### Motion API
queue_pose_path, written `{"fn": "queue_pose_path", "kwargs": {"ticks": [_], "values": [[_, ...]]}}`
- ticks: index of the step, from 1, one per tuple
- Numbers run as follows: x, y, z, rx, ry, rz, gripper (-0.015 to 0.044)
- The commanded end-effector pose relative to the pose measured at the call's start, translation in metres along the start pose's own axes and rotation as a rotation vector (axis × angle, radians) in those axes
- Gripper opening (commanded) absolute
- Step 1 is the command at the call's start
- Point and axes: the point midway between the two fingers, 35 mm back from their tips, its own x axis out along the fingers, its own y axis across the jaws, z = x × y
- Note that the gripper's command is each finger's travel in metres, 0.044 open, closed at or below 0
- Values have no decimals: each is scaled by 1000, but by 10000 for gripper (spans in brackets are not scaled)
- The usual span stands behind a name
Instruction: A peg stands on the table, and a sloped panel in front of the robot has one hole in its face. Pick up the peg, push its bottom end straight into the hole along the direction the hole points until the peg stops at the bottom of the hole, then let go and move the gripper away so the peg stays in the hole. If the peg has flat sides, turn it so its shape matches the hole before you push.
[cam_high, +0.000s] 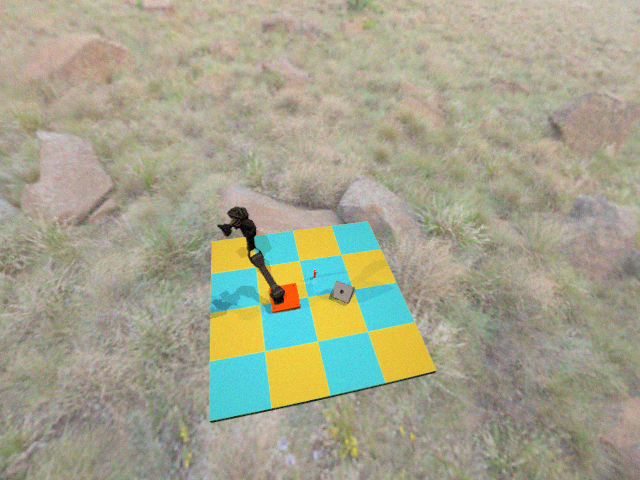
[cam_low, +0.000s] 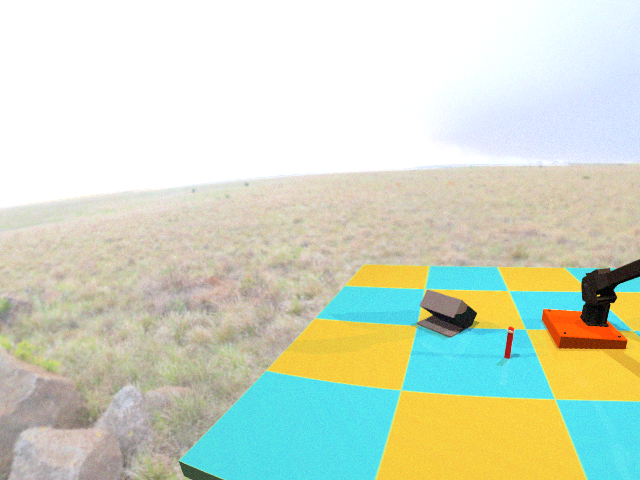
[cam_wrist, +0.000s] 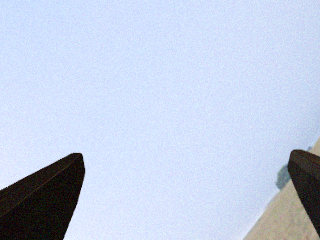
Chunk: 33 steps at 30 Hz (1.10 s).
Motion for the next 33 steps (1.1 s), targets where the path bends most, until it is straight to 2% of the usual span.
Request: {"fn": "queue_pose_path", "kwargs": {"ticks": [1,17,33], "values": [[9,14,-39,-32,81,43,440],[13,69,-171,-14,404,237,440],[-39,137,-288,63,755,467,440]]}}
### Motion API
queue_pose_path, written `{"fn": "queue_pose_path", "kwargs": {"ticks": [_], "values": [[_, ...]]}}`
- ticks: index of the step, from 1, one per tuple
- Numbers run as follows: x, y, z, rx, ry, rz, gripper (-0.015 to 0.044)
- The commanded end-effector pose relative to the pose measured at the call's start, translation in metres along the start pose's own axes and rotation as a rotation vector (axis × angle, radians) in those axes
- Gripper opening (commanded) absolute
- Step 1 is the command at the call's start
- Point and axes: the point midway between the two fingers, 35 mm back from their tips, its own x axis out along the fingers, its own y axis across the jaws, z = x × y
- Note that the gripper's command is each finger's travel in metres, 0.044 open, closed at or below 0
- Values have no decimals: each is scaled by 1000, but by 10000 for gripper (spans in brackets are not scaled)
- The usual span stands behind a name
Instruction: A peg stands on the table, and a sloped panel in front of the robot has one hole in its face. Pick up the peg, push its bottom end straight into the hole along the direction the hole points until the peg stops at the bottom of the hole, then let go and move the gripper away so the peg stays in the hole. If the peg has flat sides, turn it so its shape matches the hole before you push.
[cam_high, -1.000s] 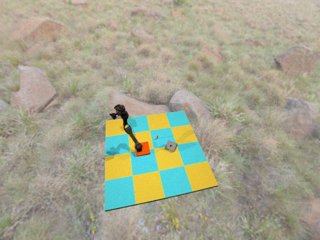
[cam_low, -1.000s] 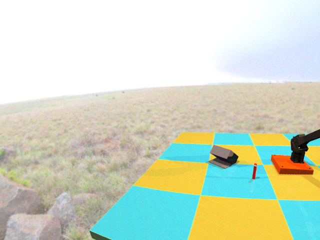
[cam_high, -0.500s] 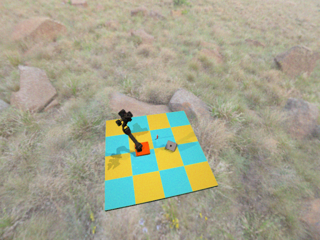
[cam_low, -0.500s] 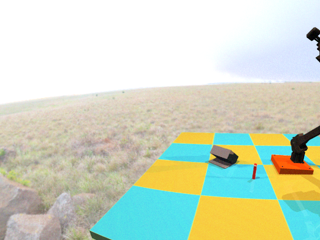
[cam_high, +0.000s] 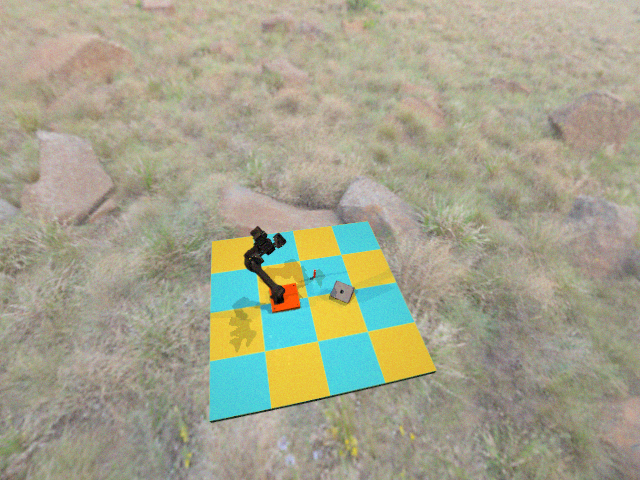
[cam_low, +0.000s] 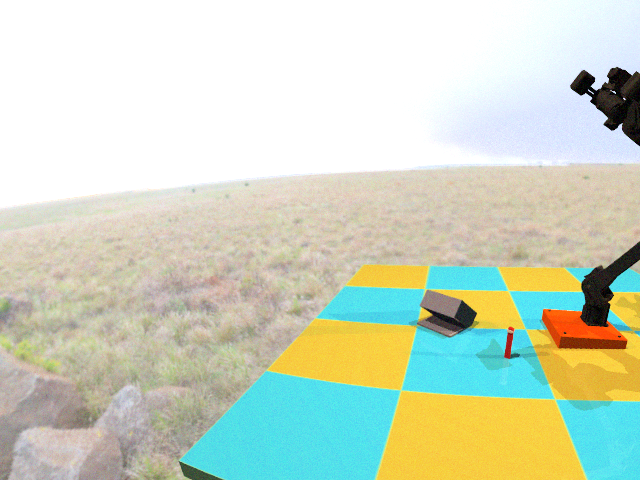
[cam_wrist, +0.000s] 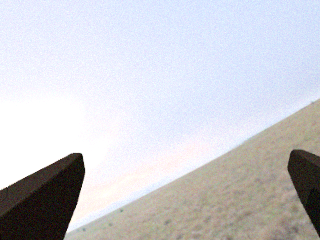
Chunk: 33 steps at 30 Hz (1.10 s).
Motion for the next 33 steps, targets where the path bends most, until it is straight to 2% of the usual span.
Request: {"fn": "queue_pose_path", "kwargs": {"ticks": [1,15,33], "values": [[9,18,-30,21,82,66,440],[10,87,-143,72,418,275,440],[-54,169,-248,94,795,545,440]]}}
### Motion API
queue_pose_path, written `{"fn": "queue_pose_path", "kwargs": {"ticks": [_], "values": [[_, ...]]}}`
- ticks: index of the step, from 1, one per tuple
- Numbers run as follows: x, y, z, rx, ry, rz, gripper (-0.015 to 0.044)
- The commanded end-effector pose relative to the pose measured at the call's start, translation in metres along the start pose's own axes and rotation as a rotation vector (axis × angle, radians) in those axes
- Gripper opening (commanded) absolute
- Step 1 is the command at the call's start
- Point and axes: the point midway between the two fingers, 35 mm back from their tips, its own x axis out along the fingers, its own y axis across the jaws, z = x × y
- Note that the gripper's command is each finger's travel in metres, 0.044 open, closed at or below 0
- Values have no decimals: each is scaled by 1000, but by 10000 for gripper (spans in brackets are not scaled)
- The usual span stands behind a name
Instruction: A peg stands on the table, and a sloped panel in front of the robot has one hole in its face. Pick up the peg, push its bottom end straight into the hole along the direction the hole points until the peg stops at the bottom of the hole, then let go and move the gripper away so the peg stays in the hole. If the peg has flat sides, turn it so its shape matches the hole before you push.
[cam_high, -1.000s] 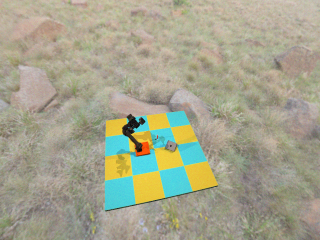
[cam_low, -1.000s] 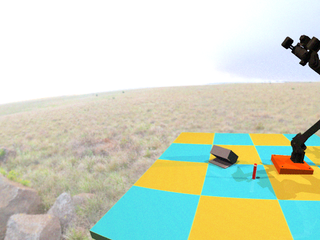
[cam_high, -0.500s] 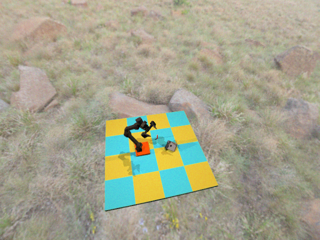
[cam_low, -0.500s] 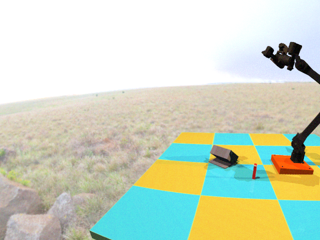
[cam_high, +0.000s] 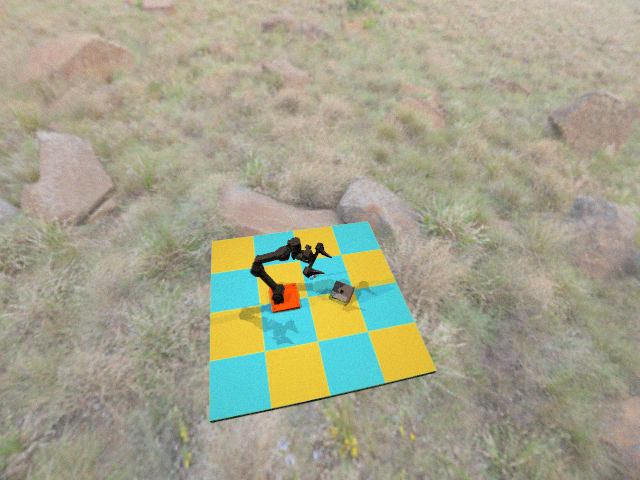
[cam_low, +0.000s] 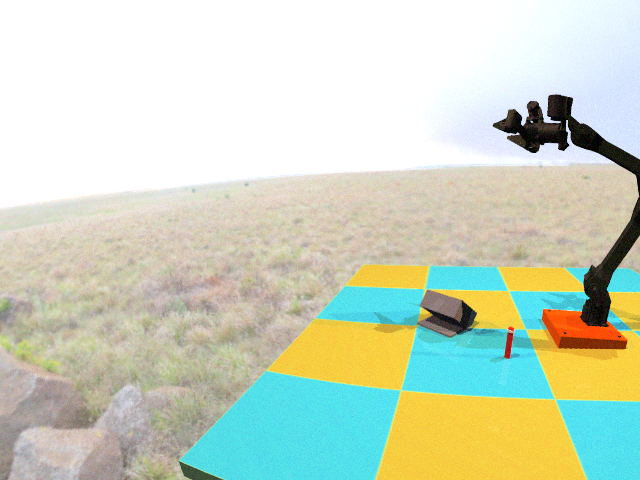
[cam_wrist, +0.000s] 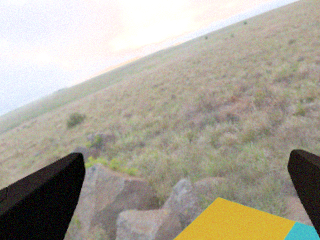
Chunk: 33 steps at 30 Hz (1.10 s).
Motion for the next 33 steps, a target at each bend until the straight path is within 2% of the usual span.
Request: {"fn": "queue_pose_path", "kwargs": {"ticks": [1,18,33], "values": [[8,17,-28,2,88,56,440],[13,84,-158,-44,490,220,440],[-31,125,-288,-75,929,251,440]]}}
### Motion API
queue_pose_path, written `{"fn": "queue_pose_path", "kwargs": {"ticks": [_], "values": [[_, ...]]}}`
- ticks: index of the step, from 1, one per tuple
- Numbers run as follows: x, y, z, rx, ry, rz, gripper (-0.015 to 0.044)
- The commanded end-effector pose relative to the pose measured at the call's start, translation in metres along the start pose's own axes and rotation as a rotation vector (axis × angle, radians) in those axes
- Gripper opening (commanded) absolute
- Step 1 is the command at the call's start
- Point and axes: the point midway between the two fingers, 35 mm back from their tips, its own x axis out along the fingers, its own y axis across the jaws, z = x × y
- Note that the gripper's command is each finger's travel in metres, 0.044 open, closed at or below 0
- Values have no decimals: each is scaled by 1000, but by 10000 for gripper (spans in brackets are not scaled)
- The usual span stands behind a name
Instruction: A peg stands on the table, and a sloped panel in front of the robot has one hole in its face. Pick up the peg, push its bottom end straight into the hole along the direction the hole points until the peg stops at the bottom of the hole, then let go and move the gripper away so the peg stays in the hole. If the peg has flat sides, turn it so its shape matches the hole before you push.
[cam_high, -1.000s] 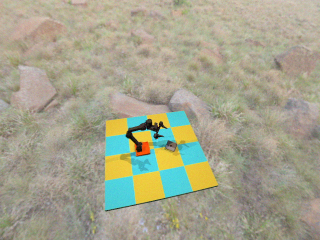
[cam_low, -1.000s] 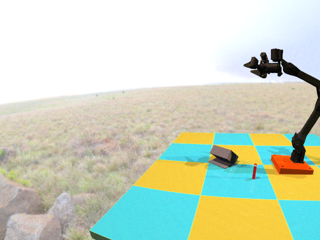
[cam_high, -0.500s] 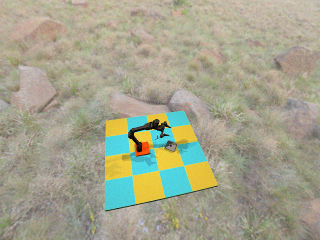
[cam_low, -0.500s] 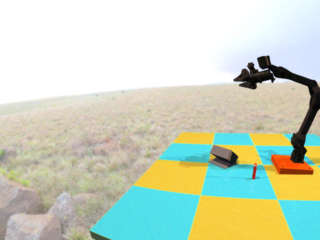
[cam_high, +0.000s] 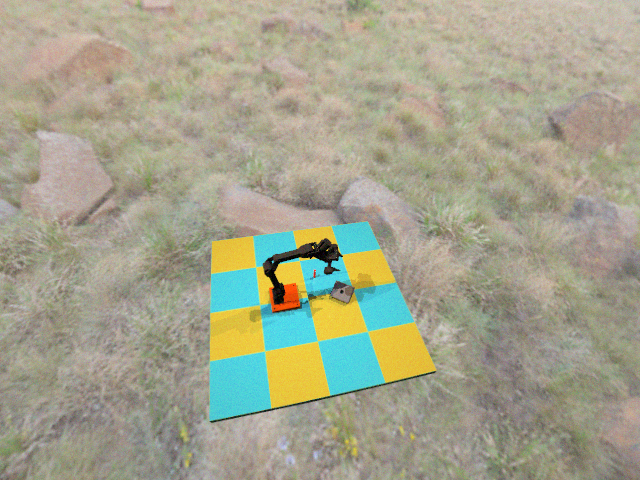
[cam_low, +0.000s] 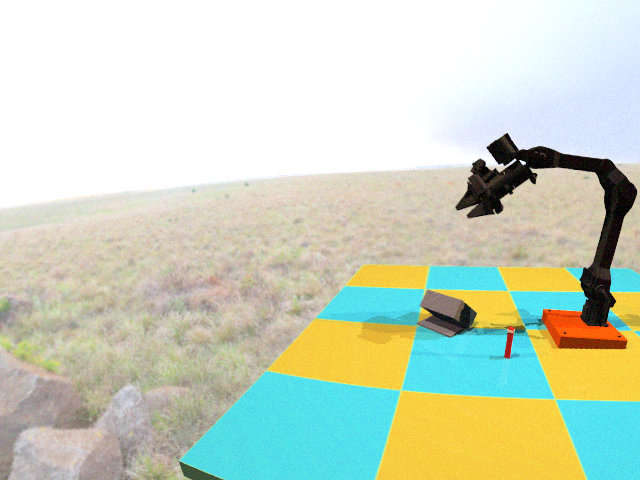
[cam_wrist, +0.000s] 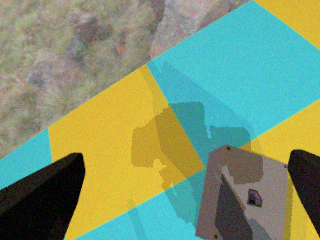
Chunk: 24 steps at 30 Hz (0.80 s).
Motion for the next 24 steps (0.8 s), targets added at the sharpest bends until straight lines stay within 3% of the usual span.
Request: {"fn": "queue_pose_path", "kwargs": {"ticks": [1,12,24], "values": [[14,10,-31,0,108,0,440],[38,30,-122,-7,407,-55,440],[39,36,-219,-36,697,-193,440]]}}
